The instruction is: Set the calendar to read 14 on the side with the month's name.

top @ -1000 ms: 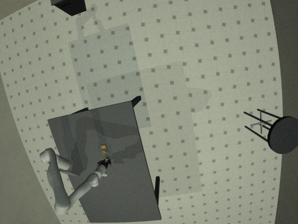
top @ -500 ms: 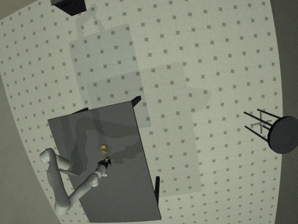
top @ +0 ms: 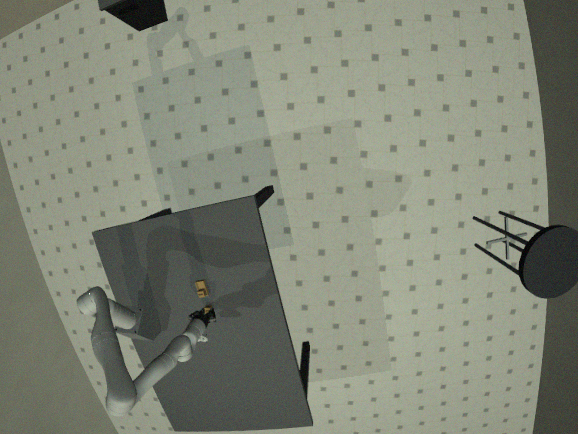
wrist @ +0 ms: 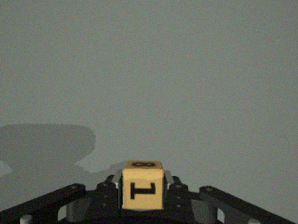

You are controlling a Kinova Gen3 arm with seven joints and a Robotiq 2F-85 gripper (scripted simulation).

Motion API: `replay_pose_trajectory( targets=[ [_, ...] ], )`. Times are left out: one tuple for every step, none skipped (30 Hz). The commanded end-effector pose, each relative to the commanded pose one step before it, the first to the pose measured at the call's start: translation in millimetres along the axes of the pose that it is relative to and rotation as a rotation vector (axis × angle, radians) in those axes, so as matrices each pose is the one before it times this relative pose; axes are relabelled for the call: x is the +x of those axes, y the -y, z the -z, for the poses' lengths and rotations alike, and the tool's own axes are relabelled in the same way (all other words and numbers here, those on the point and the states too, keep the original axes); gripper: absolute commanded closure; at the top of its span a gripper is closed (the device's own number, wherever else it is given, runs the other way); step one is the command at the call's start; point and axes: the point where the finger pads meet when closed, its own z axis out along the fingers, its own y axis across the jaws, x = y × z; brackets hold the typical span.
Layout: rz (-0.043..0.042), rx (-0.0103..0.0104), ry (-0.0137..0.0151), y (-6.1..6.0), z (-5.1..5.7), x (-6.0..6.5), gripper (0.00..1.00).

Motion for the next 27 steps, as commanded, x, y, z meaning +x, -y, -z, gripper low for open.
replay_pose_trajectory(
  targets=[
    [-0.00009, 0.00133, -0.00089, 0.48, 0.58, 0.36, 0.72],
    [0.0, 0.0, 0.0, 0.0, 0.0, 0.0, 0.72],
    [0.0, 0.0, 0.0, 0.0, 0.0, 0.0, 0.72],
    [0.0, 0.0, 0.0, 0.0, 0.0, 0.0, 0.72],
    [0.0, 0.0, 0.0, 0.0, 0.0, 0.0, 0.72],
    [0.0, 0.0, 0.0, 0.0, 0.0, 0.0, 0.72],
    [0.0, 0.0, 0.0, 0.0, 0.0, 0.0, 0.72],
    [0.0, 0.0, 0.0, 0.0, 0.0, 0.0, 0.72],
    [0.0, 0.0, 0.0, 0.0, 0.0, 0.0, 0.72],
    [0.0, 0.0, 0.0, 0.0, 0.0, 0.0, 0.72],
    [0.0, 0.0, 0.0, 0.0, 0.0, 0.0, 0.72],
    [0.0, 0.0, 0.0, 0.0, 0.0, 0.0, 0.72],
    [0.0, 0.0, 0.0, 0.0, 0.0, 0.0, 0.72],
    [0.0, 0.0, 0.0, 0.0, 0.0, 0.0, 0.72],
    [0.0, 0.0, 0.0, 0.0, 0.0, 0.0, 0.72],
    [0.0, 0.0, 0.0, 0.0, 0.0, 0.0, 0.72],
    [0.0, 0.0, 0.0, 0.0, 0.0, 0.0, 0.68],
    [0.0, 0.0, 0.0, 0.0, 0.0, 0.0, 0.68],
    [0.0, 0.0, 0.0, 0.0, 0.0, 0.0, 0.68],
    [0.0, 0.0, 0.0, 0.0, 0.0, 0.0, 0.64],
    [0.0, 0.0, 0.0, 0.0, 0.0, 0.0, 0.64],
    [0.0, 0.0, 0.0, 0.0, 0.0, 0.0, 0.64],
    [0.0, 0.0, 0.0, 0.0, 0.0, 0.0, 0.6],
    [0.0, 0.0, 0.0, 0.0, 0.0, 0.0, 0.6],
    [0.0, 0.0, 0.0, 0.0, 0.0, 0.0, 0.6],
    [0.0, 0.0, 0.0, 0.0, 0.0, 0.0, 0.6],
    [0.0, 0.0, 0.0, 0.0, 0.0, 0.0, 0.6]
  ],
)
